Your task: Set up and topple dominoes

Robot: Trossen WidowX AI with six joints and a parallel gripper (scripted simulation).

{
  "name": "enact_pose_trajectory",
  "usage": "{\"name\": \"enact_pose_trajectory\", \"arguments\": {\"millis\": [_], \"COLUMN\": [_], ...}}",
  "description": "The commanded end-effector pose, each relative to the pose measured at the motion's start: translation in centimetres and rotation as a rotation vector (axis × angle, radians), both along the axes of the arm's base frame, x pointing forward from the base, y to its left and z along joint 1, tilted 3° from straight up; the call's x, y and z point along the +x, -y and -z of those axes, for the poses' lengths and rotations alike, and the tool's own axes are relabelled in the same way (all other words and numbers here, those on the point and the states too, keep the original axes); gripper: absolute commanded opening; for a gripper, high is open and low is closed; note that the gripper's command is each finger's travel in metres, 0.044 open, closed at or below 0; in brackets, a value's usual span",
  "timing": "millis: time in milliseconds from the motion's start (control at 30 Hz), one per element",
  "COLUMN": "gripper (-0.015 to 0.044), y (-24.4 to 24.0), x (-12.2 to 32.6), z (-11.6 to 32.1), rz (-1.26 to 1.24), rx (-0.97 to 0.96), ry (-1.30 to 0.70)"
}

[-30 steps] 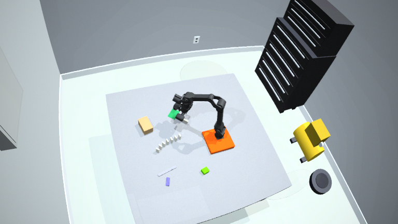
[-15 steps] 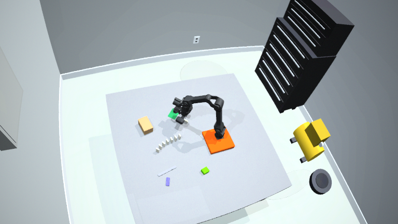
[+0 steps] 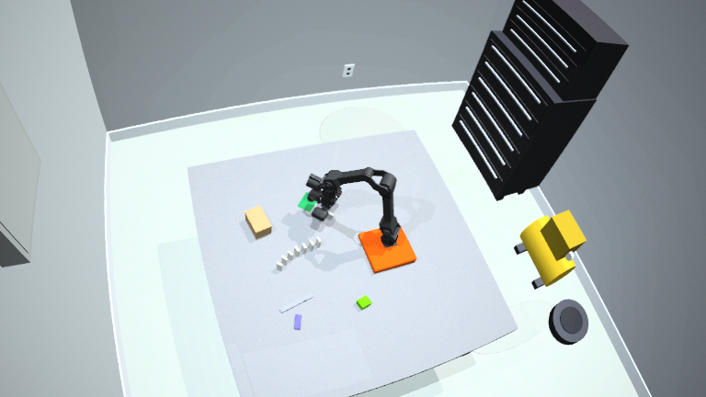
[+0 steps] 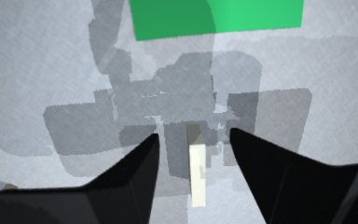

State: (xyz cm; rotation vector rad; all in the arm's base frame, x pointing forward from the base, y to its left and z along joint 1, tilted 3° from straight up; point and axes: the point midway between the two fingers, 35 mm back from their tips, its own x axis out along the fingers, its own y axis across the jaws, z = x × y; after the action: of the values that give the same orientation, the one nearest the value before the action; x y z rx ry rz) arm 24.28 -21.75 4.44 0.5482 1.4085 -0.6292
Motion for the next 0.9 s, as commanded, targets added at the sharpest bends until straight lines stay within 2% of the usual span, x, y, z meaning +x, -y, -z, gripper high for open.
{"name": "enact_pose_trajectory", "arguments": {"millis": [0, 167, 467, 867], "gripper": [0.0151, 0.0024, 0.0024, 0.0024], "y": [0.0, 0.0, 0.0, -0.2], "x": [0.0, 0.0, 0.0, -0.3], "z": [0.1, 0.1, -0.7, -14.2], "rz": [-0.006, -0.006, -0.006, -0.006], "rx": [0.003, 0.003, 0.003, 0.003], "ry": [0.002, 0.002, 0.002, 0.003]}}
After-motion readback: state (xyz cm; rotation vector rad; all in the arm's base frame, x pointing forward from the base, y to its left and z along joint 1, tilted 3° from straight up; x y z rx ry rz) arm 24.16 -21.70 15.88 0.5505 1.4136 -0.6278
